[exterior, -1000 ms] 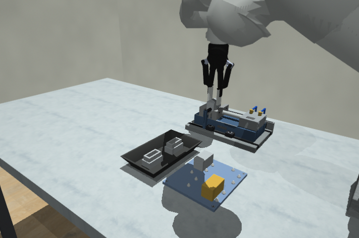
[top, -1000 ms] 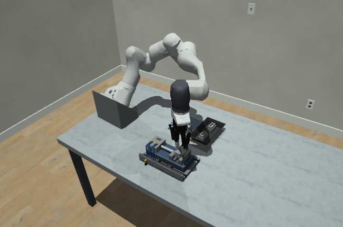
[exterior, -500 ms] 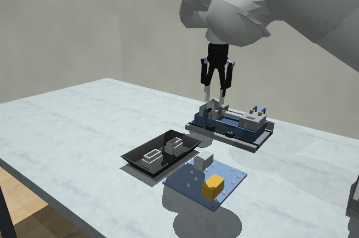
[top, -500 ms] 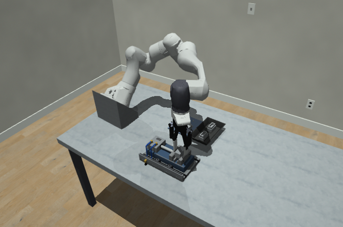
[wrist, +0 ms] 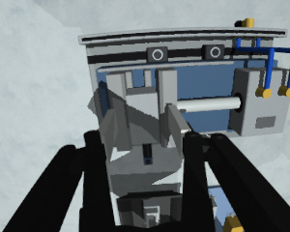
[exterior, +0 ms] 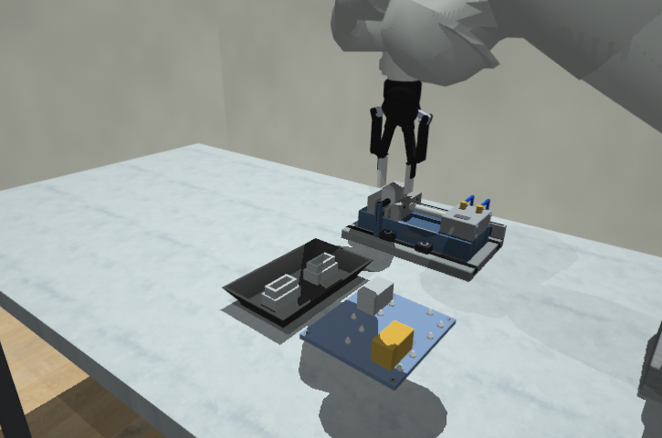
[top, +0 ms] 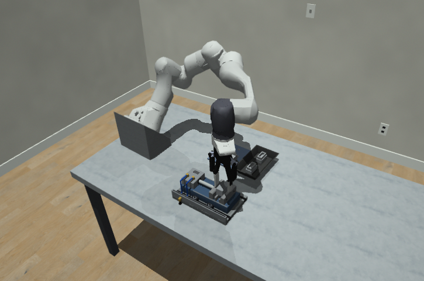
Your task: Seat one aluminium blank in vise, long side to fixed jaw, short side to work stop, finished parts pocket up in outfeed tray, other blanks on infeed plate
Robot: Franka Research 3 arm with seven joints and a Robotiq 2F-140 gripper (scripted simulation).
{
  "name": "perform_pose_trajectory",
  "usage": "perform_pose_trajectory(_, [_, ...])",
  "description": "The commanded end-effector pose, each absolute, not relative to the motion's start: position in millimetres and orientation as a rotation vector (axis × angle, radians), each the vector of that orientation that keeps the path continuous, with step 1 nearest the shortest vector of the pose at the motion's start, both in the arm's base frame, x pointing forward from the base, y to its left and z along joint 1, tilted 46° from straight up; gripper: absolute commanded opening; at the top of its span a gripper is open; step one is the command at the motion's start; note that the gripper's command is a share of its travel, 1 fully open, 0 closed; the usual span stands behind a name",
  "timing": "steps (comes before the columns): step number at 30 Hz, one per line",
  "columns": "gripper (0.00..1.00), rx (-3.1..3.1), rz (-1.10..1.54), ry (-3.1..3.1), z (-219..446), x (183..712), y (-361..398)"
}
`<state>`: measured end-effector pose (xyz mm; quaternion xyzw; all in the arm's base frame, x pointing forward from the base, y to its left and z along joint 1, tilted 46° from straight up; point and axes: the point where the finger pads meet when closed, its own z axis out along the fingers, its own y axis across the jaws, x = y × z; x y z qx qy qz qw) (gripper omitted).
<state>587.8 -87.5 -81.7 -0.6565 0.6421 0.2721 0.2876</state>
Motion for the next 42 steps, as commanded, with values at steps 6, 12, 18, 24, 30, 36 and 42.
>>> perform_pose_trajectory(6, [0.40,-1.752,0.721,1.718,-81,589,-89])
perform_pose_trajectory(12, [0.40,-1.752,0.721,1.718,-81,589,-89])
perform_pose_trajectory(18, [0.40,-1.752,0.721,1.718,-81,589,-90])
perform_pose_trajectory(24, [0.40,-1.752,0.721,1.718,-77,589,-93])
perform_pose_trajectory(30, [0.40,-1.752,0.721,1.718,-69,589,-102])
perform_pose_trajectory(36, [0.40,-1.752,0.721,1.718,-60,588,-111])
perform_pose_trajectory(42, [0.40,-1.752,0.721,1.718,-47,588,-125])
